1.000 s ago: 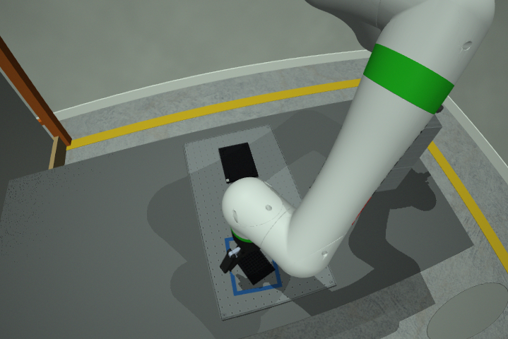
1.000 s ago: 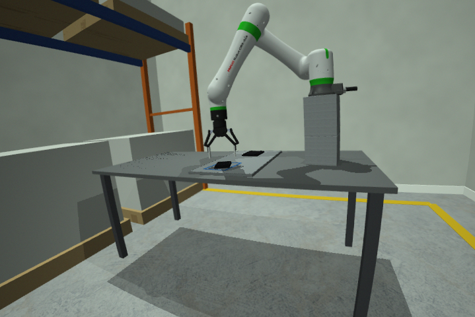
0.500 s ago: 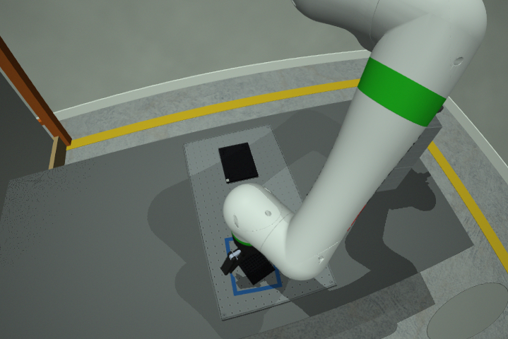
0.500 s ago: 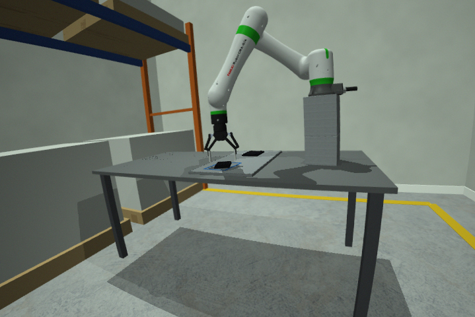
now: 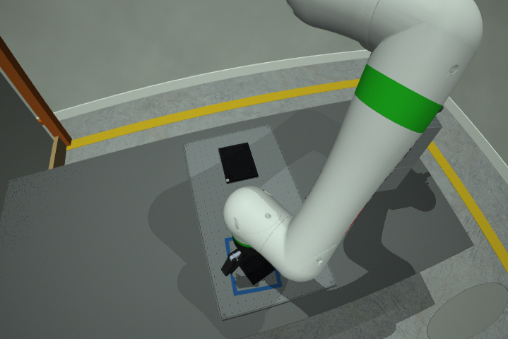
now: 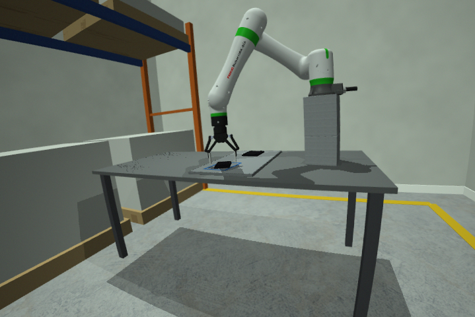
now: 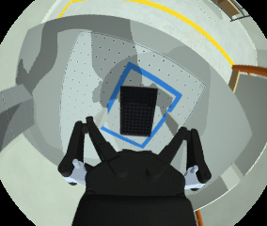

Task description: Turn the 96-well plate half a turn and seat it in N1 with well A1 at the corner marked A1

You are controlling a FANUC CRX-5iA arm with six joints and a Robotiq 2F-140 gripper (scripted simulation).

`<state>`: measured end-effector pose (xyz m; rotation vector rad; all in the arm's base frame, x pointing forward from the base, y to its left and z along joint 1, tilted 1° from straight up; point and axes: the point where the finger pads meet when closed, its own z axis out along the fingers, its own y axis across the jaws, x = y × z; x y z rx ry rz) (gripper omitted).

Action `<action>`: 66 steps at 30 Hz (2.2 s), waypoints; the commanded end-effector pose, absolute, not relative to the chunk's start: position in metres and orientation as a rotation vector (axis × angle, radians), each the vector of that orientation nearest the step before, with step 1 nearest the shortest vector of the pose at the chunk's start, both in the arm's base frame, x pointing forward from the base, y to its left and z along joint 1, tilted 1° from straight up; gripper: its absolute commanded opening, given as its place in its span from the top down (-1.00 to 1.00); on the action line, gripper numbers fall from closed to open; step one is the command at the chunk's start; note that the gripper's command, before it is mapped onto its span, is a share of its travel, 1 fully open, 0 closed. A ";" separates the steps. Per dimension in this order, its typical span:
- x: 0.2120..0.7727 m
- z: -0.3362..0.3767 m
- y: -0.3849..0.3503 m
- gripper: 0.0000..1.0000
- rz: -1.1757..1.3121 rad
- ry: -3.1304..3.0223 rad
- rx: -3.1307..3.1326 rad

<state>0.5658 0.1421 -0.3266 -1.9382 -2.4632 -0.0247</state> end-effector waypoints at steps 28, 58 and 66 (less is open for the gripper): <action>0.566 -0.326 0.142 1.00 -0.025 -2.463 -1.938; 0.566 -0.296 0.142 1.00 -0.025 -2.463 -1.938; 0.566 -0.285 0.141 1.00 -0.025 -2.463 -1.938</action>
